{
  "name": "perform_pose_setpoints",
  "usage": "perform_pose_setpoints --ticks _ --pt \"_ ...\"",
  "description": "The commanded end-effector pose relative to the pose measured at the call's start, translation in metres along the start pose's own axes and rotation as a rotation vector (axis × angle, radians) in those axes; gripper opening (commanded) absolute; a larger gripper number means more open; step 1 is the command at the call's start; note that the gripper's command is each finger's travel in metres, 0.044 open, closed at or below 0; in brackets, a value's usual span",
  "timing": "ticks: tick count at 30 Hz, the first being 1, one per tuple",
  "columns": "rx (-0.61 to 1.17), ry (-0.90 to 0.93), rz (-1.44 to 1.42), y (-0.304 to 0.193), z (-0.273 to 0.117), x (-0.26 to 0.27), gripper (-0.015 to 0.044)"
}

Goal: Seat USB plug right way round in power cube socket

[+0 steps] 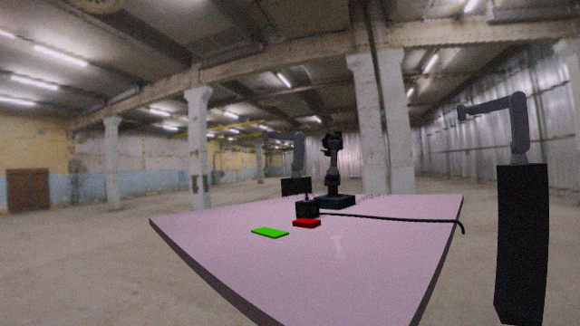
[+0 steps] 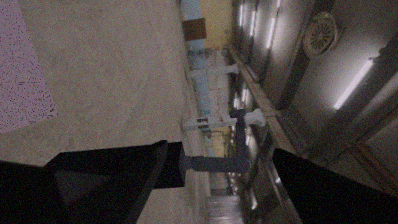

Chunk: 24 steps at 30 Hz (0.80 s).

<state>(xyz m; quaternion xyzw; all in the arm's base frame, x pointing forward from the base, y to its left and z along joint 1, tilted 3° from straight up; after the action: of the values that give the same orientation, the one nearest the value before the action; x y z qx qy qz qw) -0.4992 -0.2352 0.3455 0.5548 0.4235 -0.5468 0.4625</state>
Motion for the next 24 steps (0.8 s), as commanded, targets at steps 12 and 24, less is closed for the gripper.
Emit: perform_pose_setpoints --ticks 12,24 --pt "-0.213 0.141 0.152 0.144 0.119 0.026 0.0440" --pt "-0.459 0.397 0.262 0.354 0.173 0.059 0.0440"
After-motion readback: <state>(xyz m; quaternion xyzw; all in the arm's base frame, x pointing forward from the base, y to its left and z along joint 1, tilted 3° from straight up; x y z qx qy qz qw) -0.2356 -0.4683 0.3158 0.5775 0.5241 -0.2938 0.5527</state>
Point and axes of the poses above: the point midway between the two fingers, 35 mm back from their tips, its own z axis out along the fingers, its own x axis across the jaws, y = z × x, the point moved 6 cm from there along -z, back along the fingers, and after that the axes turned 5 degrees about -z, right-handed, at the moved point
